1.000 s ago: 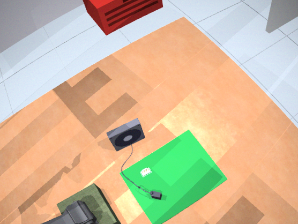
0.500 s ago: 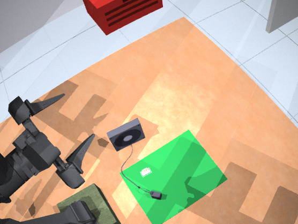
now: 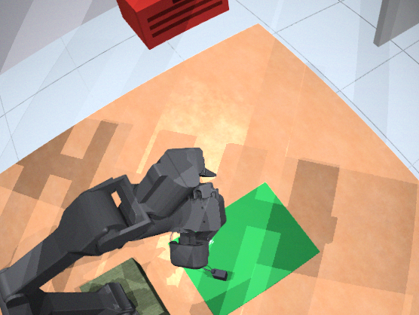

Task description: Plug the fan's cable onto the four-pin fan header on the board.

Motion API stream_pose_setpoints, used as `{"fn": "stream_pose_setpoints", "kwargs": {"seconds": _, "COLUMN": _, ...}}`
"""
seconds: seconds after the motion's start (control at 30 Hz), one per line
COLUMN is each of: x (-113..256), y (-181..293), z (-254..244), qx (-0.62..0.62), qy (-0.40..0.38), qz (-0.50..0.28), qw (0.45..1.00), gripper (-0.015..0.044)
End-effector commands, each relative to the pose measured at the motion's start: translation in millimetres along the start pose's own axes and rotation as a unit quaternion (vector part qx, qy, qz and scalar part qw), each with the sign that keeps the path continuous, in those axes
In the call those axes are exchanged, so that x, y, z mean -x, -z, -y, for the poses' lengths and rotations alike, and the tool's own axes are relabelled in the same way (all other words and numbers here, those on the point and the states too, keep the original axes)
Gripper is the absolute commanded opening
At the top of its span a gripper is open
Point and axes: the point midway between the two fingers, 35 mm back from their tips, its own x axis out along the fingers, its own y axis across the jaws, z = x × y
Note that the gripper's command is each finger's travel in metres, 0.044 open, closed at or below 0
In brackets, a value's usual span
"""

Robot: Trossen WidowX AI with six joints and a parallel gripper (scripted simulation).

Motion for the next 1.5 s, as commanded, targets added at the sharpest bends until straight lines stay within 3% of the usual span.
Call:
{"fn": "stream_pose_setpoints", "kwargs": {"seconds": 0.0, "x": -57, "y": 17, "z": 45, "qx": -0.025, "qy": 0.113, "qz": -0.075, "qw": 0.990, "gripper": 0.0440}}
{"fn": "stream_pose_setpoints", "kwargs": {"seconds": 0.27, "x": -111, "y": 62, "z": 121, "qx": -0.050, "qy": 0.279, "qz": -0.194, "qw": 0.939, "gripper": 0.0440}}
{"fn": "stream_pose_setpoints", "kwargs": {"seconds": 0.63, "x": -114, "y": 63, "z": 123, "qx": -0.050, "qy": 0.281, "qz": -0.195, "qw": 0.938, "gripper": 0.0440}}
{"fn": "stream_pose_setpoints", "kwargs": {"seconds": 0.93, "x": -187, "y": 101, "z": 172, "qx": -0.050, "qy": 0.281, "qz": -0.195, "qw": 0.938, "gripper": 0.0440}}
{"fn": "stream_pose_setpoints", "kwargs": {"seconds": 1.47, "x": -194, "y": 105, "z": 176, "qx": -0.050, "qy": 0.281, "qz": -0.195, "qw": 0.938, "gripper": 0.0440}}
